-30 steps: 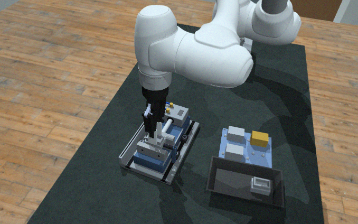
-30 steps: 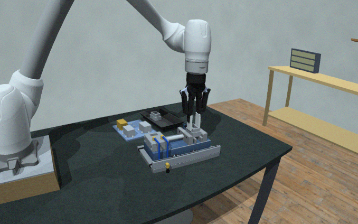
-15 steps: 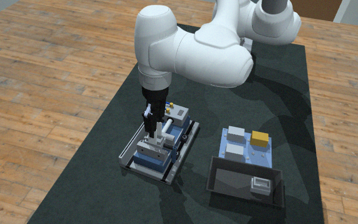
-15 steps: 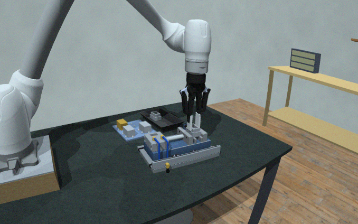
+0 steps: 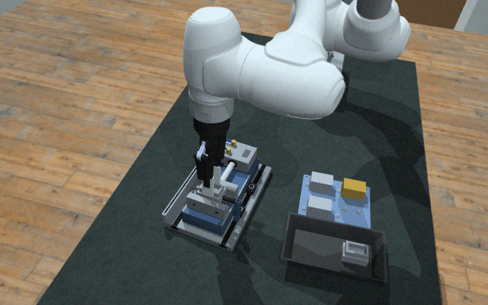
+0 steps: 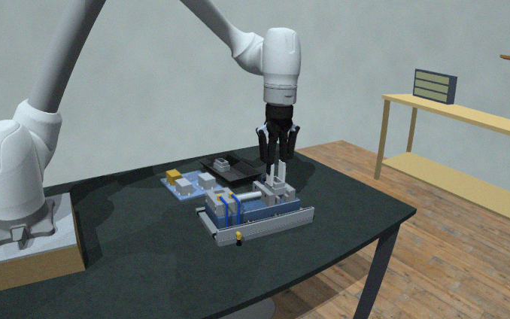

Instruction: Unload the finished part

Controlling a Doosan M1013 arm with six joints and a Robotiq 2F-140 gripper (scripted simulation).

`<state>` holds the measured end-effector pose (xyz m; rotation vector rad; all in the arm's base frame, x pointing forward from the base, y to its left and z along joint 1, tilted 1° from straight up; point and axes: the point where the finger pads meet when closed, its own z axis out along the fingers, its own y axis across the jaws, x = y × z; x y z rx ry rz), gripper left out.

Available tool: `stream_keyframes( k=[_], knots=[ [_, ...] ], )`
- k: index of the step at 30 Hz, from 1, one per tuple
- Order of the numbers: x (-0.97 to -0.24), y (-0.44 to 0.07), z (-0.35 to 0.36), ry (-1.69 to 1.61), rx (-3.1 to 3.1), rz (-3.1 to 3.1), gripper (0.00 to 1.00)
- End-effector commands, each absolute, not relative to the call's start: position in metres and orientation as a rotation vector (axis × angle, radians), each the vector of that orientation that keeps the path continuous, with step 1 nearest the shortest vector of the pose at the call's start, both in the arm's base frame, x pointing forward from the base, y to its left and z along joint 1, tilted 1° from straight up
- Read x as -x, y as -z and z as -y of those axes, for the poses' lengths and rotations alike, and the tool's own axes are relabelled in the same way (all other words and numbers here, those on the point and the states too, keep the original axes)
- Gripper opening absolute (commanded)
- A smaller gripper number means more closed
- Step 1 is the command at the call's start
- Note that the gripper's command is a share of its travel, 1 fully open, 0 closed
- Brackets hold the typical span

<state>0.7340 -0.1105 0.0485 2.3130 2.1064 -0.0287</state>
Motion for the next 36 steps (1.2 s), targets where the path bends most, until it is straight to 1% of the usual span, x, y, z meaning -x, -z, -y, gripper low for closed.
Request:
stream_keyframes(
  k=[1,26,36],
  knots=[
    [-0.7340,-0.0485,0.1105,0.029,-2.313,-2.106,0.00],
    [-0.7340,-0.0490,0.1104,0.029,-2.313,-2.106,0.00],
    [-0.7340,-0.0577,0.1103,0.029,-2.313,-2.106,0.00]
  ],
)
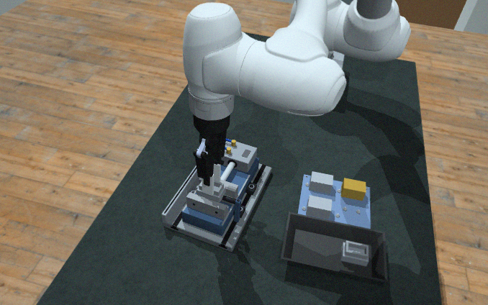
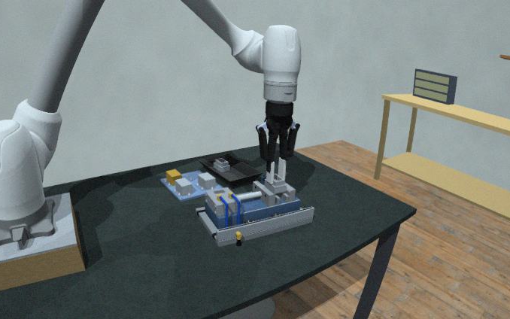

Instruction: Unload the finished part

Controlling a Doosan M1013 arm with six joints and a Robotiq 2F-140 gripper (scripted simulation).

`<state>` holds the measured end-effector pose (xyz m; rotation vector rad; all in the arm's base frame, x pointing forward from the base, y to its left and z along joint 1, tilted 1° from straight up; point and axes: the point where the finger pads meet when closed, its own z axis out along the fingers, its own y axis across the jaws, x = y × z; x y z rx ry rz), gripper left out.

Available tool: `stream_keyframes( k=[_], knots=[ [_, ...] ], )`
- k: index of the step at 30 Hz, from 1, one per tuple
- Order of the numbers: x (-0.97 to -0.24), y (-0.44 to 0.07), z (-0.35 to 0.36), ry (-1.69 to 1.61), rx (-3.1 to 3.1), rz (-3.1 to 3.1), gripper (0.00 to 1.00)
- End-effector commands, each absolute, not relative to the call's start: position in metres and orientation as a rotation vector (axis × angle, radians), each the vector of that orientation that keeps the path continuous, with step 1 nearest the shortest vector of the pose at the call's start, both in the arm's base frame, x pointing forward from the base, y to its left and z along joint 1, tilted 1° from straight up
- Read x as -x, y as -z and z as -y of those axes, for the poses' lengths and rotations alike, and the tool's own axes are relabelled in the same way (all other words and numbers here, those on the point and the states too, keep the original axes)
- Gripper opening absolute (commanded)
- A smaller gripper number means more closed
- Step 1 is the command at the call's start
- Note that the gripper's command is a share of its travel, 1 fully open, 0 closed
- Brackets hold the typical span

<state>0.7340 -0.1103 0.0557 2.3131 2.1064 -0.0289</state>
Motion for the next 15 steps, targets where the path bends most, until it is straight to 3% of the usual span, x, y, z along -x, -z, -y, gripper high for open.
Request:
stream_keyframes(
  k=[1,15],
  knots=[
    [-0.734,-0.059,0.110,0.029,-2.313,-2.106,0.00],
    [-0.734,-0.081,0.110,0.029,-2.313,-2.106,0.00]
  ],
)
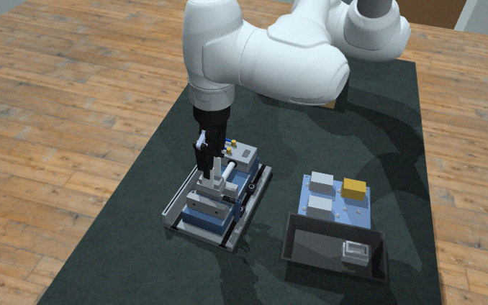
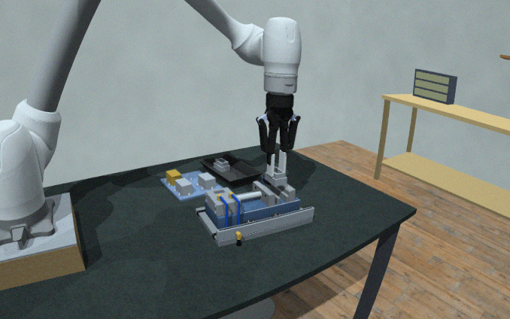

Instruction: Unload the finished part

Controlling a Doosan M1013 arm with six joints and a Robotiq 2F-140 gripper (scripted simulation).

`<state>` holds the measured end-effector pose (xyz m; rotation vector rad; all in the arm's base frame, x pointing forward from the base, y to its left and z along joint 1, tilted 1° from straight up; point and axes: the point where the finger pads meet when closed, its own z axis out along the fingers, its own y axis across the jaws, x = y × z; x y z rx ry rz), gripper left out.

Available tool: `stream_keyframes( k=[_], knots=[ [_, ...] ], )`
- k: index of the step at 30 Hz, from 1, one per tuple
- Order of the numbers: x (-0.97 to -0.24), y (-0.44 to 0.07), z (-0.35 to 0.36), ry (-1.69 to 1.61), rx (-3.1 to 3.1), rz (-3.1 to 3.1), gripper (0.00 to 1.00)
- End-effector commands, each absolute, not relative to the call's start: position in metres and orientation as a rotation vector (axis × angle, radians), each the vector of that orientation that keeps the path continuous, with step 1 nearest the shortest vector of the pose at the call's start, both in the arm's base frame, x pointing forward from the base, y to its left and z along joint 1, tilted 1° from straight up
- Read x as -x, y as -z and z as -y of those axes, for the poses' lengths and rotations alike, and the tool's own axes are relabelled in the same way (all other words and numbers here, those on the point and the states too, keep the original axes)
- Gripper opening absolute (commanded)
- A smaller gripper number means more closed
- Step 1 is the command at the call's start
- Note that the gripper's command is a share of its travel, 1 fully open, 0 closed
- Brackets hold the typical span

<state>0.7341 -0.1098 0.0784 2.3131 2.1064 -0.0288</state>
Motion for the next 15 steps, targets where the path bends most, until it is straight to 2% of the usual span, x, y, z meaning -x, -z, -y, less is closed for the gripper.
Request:
stream_keyframes(
  k=[1,15],
  knots=[
    [-0.734,-0.083,0.110,0.029,-2.313,-2.106,0.00],
    [-0.734,-0.094,0.109,0.029,-2.313,-2.106,0.00]
  ],
)
